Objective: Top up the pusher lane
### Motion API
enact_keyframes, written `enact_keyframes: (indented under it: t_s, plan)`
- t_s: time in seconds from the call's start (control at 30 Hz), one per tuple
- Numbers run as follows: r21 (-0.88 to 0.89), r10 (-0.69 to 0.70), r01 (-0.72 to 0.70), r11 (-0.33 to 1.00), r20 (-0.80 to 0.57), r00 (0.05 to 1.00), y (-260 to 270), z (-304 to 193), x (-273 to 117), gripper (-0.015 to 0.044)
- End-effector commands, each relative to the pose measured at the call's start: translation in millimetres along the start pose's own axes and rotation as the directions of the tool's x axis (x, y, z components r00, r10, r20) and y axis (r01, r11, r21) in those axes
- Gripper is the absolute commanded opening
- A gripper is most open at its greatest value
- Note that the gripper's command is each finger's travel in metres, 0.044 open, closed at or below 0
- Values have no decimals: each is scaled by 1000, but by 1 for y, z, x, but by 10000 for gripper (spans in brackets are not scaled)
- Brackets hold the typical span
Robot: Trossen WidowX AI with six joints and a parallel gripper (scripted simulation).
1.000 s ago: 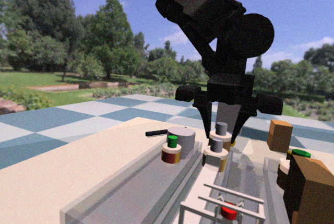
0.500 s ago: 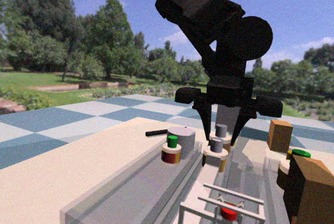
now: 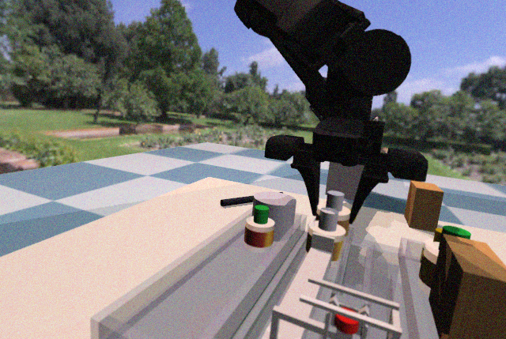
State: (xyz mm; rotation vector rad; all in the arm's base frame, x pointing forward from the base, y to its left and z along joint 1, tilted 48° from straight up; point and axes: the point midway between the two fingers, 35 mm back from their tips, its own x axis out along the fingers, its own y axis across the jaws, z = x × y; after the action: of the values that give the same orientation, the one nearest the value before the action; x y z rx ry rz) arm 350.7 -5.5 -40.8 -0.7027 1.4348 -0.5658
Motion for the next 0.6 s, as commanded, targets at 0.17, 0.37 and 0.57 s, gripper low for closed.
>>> enact_keyframes:
  t_s: [0.17,0.37,0.57]
  plan:
    - [11,-8,8,1000,14,1000,-2,4,2,0]
    - [10,-8,8,1000,14,1000,-2,3,4,0]
    - [10,-8,8,1000,14,1000,-2,3,6,0]
